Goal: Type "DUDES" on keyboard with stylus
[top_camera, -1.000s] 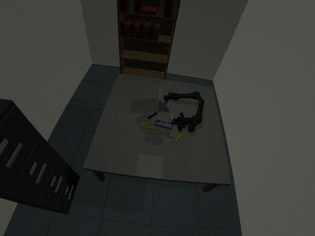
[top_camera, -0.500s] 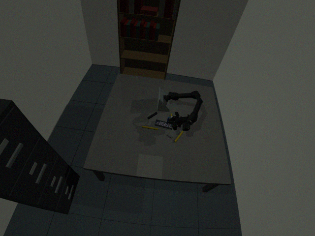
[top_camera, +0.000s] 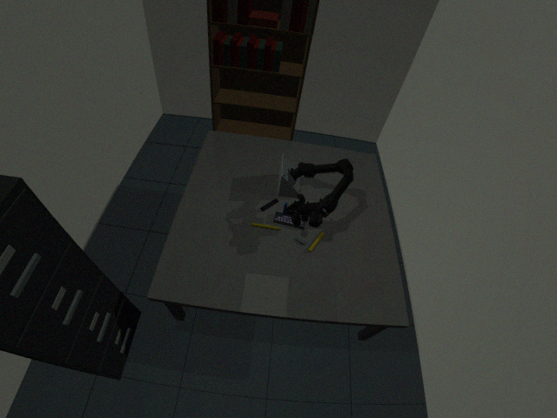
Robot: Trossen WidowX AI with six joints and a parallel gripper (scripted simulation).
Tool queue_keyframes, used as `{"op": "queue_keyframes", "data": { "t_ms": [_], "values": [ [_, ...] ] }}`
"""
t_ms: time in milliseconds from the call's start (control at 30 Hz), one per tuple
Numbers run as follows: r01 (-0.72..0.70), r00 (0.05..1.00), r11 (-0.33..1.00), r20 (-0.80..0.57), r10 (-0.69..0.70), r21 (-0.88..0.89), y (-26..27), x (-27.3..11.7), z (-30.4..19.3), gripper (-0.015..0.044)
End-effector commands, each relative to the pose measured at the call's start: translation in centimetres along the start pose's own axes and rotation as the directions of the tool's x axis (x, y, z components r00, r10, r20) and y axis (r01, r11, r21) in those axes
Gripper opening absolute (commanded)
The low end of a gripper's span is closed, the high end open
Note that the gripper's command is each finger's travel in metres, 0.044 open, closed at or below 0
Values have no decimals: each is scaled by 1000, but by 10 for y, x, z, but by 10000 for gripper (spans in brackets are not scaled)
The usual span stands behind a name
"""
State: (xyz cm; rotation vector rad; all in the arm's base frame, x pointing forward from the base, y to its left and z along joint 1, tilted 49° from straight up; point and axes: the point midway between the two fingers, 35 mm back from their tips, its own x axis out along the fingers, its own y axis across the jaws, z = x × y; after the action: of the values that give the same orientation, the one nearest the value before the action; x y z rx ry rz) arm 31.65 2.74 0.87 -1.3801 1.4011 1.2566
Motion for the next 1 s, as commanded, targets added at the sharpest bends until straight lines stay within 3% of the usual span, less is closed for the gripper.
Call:
{"op": "queue_keyframes", "data": {
  "t_ms": [0, 300, 400, 967],
  "values": [
    [-3, 1000, 1000, -5, 3, -12, 2, 6, 3, 0],
    [-3, 1000, 1000, -5, 3, -13, 2, 13, 16, 0],
    [-3, 1000, 1000, -5, 3, -13, 2, 15, 18, 79],
    [-3, 1000, 1000, -4, 3, -13, 3, 17, 23, 81]
  ]
}}
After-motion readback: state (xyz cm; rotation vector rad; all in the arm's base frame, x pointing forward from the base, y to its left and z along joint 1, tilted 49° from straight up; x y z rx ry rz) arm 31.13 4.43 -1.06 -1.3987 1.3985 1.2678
